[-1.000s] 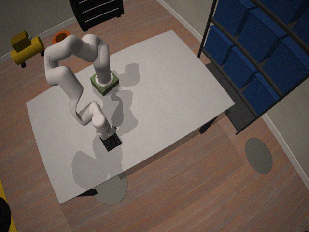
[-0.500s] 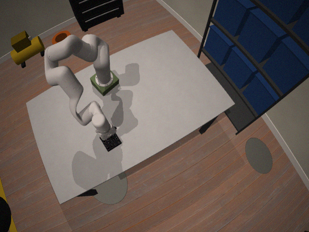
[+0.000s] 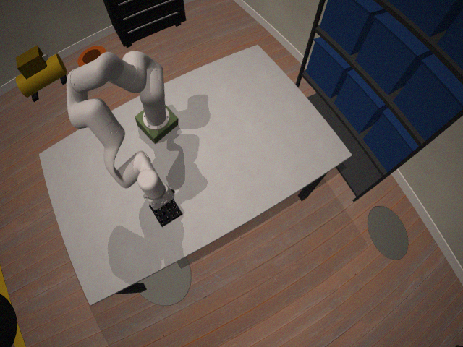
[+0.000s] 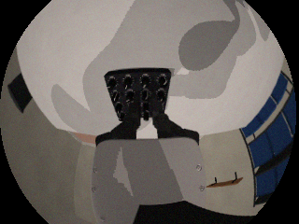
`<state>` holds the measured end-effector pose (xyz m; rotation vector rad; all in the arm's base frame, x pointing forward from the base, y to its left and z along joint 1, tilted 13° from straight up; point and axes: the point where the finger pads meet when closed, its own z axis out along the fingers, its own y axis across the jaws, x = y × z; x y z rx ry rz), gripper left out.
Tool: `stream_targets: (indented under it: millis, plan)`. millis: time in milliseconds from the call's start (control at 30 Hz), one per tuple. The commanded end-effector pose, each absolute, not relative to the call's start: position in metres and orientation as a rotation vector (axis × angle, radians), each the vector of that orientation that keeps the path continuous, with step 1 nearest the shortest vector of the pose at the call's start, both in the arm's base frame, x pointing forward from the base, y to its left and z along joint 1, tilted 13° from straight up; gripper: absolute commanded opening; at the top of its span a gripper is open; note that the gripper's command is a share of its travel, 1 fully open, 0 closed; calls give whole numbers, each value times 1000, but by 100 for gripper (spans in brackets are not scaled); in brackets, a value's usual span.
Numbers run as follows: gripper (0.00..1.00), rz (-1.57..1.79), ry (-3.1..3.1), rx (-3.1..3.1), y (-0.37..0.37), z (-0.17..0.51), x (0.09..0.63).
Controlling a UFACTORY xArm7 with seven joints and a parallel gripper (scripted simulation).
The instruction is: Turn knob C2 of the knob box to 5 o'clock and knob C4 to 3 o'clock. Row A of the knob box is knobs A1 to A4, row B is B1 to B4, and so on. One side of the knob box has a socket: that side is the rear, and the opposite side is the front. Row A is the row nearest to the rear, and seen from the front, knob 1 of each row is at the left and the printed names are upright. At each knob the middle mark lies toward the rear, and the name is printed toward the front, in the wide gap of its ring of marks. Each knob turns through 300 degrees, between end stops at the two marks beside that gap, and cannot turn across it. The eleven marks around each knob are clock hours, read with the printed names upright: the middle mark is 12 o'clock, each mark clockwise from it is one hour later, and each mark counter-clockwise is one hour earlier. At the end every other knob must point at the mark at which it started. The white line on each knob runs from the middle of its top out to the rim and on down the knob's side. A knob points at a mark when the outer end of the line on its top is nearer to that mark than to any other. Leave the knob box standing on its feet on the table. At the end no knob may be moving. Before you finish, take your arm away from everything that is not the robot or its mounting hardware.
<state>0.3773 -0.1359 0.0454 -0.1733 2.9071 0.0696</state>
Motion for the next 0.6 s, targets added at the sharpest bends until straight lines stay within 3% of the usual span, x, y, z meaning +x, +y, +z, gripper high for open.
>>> stream_targets:
  millis: [0,567]
  plan:
    - [19,68,2905,-173,-136,46,378]
    - [19,68,2905,-173,-136,44,379]
